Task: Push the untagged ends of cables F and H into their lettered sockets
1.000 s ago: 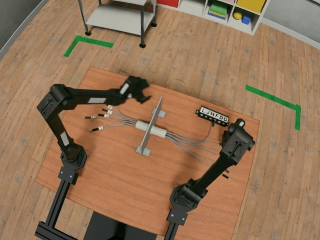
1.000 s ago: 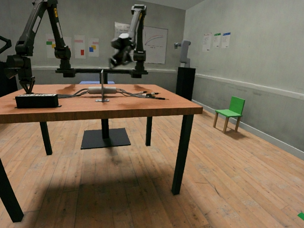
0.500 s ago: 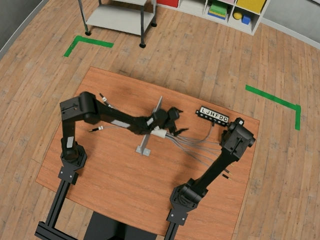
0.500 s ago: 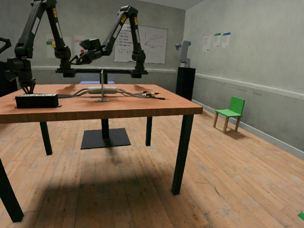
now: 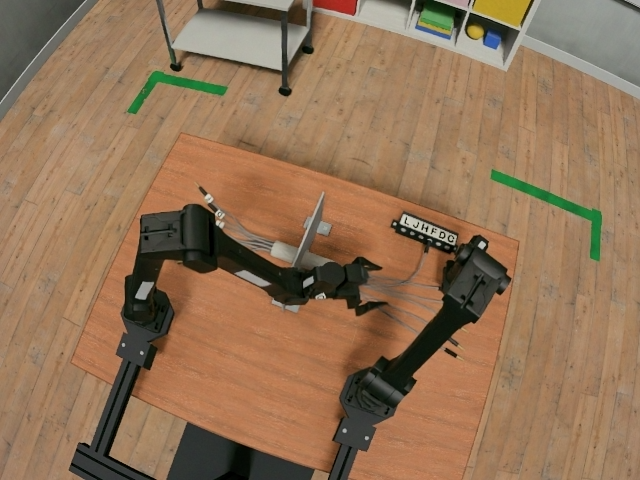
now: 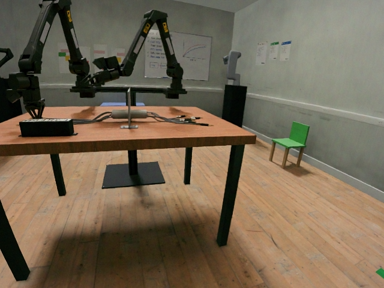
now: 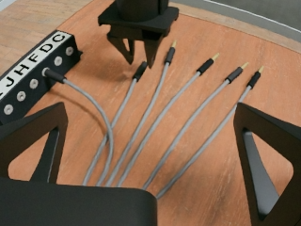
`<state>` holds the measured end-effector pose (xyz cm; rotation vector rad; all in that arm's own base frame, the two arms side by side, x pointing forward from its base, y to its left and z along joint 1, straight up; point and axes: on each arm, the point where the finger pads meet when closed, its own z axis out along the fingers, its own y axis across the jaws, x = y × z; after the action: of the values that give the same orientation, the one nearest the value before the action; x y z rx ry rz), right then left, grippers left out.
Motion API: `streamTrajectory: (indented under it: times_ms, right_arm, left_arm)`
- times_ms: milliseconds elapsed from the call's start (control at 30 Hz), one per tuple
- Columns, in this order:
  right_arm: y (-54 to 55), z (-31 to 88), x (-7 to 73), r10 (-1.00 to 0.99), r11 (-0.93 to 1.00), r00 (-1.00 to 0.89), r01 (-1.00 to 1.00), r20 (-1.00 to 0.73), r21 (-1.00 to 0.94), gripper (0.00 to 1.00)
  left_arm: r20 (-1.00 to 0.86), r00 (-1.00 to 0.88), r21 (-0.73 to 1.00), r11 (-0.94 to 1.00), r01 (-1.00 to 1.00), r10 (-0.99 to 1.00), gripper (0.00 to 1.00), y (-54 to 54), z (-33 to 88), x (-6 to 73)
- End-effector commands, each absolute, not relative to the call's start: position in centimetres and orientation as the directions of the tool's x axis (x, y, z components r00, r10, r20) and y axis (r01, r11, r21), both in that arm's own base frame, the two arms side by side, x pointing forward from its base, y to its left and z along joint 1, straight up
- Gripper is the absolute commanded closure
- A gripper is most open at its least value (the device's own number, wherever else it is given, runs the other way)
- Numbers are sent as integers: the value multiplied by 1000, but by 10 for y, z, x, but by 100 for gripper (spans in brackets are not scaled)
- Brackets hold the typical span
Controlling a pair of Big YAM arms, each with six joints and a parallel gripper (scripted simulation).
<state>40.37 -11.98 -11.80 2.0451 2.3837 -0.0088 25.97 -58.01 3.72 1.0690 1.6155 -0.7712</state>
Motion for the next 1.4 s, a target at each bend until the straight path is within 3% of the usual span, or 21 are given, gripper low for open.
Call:
streamTrajectory:
  times_ms: [0,1033,1067,1367]
  right_arm:
    - [-125,-110,417,991,136,-135,991,-14,18,65]
    - [-130,-141,422,991,132,-131,991,-16,21,65]
    - [-130,-141,422,991,132,-131,991,-16,21,74]
    - [-128,-136,417,991,133,-132,991,-18,26,84]
  left_arm:
    - [-966,-104,8,430,903,237,0,-588,40,278]
    - [-962,-111,7,427,904,250,0,-581,41,274]
    - [-962,-111,7,427,904,250,0,-581,41,274]
    - [-962,-111,7,427,904,250,0,-581,41,274]
